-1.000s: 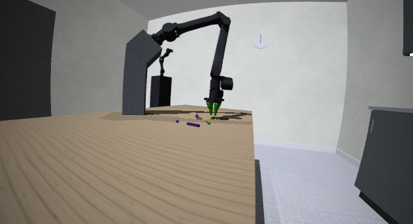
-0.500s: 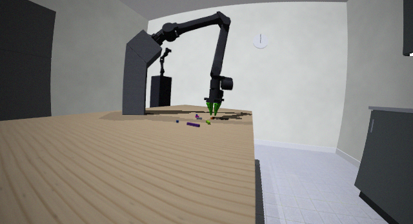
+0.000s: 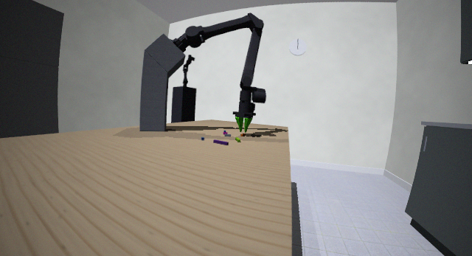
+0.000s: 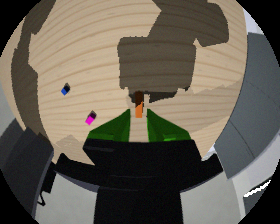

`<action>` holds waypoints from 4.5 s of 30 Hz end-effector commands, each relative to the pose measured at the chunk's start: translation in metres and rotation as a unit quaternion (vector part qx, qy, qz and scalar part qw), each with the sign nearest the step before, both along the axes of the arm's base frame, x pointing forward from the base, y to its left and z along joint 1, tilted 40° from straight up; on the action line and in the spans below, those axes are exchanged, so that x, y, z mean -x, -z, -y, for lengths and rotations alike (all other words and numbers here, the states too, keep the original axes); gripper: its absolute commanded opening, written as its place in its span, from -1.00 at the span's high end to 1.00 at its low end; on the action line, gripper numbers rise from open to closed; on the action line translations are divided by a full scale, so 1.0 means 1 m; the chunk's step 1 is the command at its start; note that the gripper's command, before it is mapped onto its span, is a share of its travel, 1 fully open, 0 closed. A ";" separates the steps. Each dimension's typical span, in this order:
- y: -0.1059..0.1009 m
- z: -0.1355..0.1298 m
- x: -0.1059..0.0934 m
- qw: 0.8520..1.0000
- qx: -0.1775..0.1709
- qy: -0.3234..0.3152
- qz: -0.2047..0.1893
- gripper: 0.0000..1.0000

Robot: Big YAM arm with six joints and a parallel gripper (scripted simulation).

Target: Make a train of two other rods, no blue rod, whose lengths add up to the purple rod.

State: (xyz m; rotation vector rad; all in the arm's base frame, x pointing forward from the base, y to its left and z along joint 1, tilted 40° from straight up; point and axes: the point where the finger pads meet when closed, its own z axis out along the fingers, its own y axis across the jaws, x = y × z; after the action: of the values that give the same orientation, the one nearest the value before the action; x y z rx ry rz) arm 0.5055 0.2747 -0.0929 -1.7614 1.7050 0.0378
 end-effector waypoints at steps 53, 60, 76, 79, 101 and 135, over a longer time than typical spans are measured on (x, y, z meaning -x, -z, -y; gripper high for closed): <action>0.009 0.008 0.003 1.000 0.002 0.000 -0.002 0.53; 0.009 0.008 0.003 1.000 0.002 0.000 -0.002 0.53; 0.009 0.008 0.003 1.000 0.002 0.000 -0.002 0.53; 0.009 0.008 0.003 1.000 0.002 0.000 -0.002 0.53; 0.007 -0.001 -0.004 1.000 -0.002 -0.002 0.004 0.53; 0.019 -0.013 -0.004 1.000 -0.003 -0.004 0.001 0.53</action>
State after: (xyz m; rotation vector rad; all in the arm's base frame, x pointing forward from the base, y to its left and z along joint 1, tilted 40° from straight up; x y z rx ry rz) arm 0.5125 0.2789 -0.1077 -1.7621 1.7059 0.0379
